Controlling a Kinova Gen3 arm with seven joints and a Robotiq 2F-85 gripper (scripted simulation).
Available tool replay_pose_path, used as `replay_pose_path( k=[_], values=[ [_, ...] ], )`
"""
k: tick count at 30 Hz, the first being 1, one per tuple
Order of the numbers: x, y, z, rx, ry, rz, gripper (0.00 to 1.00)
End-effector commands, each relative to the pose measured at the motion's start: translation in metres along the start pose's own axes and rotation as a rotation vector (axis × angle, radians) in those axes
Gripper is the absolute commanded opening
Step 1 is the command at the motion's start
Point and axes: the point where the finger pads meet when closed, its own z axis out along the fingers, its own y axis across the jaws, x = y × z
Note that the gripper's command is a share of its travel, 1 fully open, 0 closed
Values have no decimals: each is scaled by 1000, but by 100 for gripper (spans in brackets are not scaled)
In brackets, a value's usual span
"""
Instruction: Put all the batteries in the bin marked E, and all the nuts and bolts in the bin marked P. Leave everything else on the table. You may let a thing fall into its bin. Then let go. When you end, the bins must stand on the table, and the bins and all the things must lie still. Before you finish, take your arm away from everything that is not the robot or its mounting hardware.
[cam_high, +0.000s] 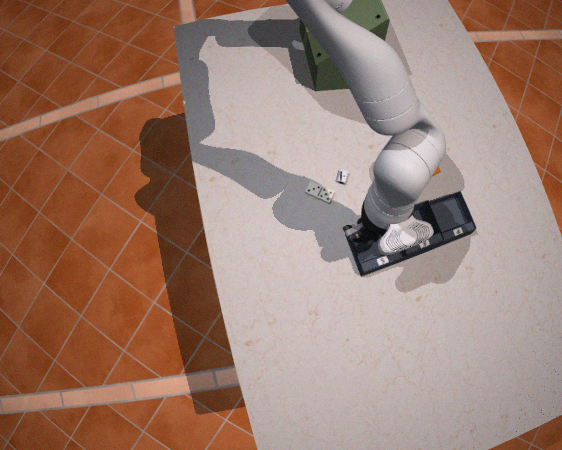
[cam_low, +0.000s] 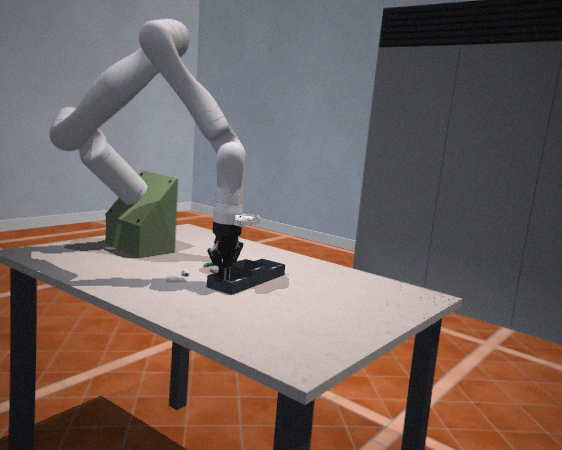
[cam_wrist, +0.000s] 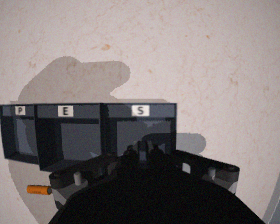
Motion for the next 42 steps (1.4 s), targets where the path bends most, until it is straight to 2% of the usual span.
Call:
replay_pose_path(
  k=[1, 9, 35, 42],
  values=[
    [1, 0, -1, 0, 2, 0, 9],
    [1, 0, -1, 0, 2, 0, 9],
    [1, 0, -30, 0, 2, 0, 9],
    [1, 0, -58, 1, 2, 0, 9]
  ],
)
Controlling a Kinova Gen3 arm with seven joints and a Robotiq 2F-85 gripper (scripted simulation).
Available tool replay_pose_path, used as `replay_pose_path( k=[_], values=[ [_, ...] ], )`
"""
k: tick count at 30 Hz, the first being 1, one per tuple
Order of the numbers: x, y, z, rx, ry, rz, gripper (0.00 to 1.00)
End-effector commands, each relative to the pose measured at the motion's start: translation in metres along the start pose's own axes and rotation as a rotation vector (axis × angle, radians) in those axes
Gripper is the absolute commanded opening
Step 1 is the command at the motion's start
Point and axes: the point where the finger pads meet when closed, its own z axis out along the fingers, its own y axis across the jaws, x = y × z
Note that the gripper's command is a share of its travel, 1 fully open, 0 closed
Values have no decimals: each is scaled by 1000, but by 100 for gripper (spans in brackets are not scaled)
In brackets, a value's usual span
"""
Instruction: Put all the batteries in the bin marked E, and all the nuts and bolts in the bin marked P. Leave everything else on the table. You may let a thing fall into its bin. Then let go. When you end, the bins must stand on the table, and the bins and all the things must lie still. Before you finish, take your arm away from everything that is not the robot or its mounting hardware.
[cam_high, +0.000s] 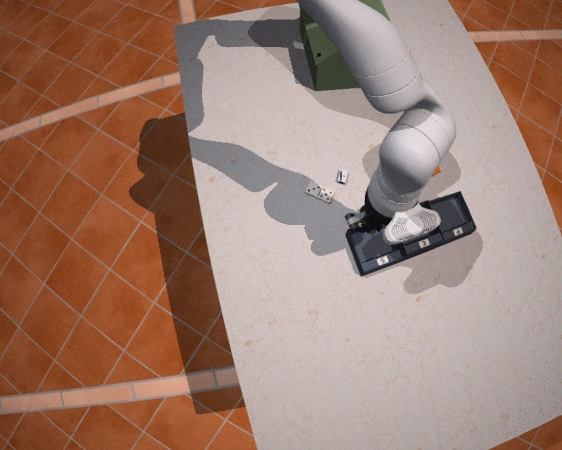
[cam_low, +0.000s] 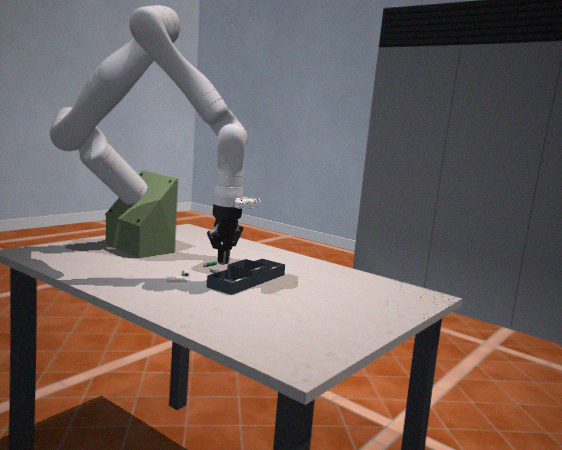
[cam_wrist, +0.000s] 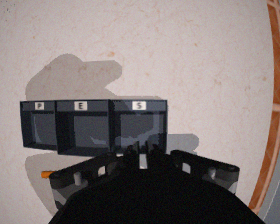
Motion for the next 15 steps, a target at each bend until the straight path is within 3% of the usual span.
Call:
replay_pose_path(
  k=[1, 10, 15],
  values=[
    [5, -1, -15, 6, 17, 1, 9],
    [5, -6, -15, 6, 17, 1, 9],
    [6, -31, -16, 6, 17, 1, 9]
  ],
)
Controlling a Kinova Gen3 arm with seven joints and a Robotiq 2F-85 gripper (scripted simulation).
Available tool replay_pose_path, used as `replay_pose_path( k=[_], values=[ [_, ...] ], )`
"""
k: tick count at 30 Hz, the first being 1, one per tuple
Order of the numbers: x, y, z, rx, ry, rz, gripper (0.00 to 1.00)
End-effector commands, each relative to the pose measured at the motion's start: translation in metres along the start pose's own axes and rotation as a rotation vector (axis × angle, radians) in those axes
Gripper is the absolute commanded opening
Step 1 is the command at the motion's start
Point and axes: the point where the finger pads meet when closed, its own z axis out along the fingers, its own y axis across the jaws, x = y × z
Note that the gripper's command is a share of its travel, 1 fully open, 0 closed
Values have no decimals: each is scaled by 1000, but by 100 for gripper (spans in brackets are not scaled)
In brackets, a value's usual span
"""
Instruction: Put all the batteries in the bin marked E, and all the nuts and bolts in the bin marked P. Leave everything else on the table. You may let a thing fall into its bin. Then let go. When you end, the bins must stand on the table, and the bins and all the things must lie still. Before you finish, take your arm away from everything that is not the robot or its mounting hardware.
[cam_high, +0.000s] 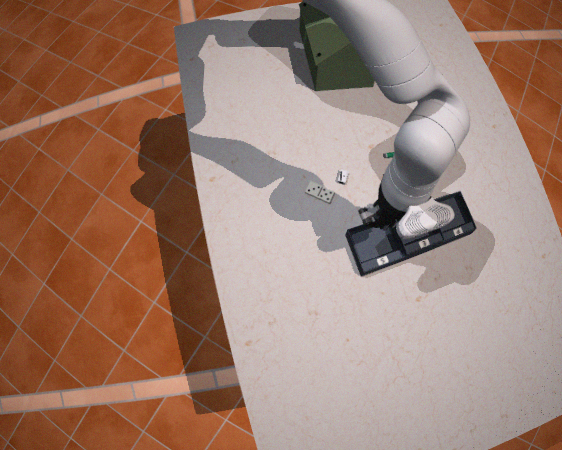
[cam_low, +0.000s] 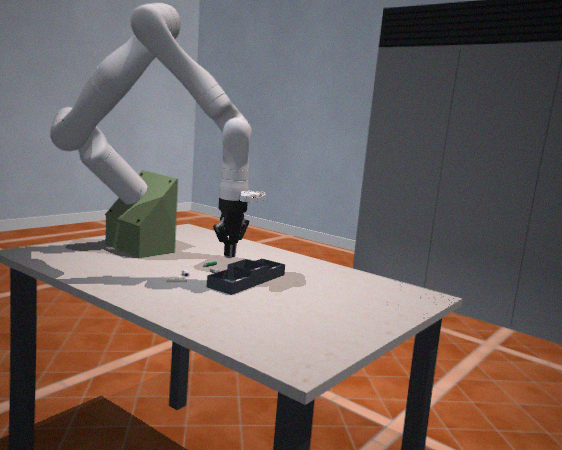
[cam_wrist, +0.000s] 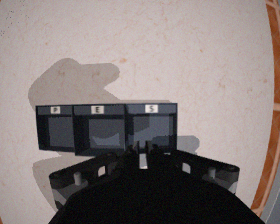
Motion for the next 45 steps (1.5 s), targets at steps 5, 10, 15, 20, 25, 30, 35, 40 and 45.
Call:
replay_pose_path(
  k=[5, 10, 15, 20, 25, 30, 35, 40, 45],
  values=[
    [1, -36, 0, -5, 4, -14, 9],
    [1, -61, 0, -5, 4, -14, 9],
    [1, -65, 0, -5, 4, -14, 9],
    [1, -65, 8, -5, 4, -14, 9],
    [1, -65, 21, -5, 4, -14, 9],
    [1, -65, 29, -5, 4, -14, 9],
    [1, -65, 43, -5, 4, -14, 9],
    [1, -65, 56, -5, 4, -14, 9],
    [1, -65, 59, -5, 4, -14, 9]
  ],
)
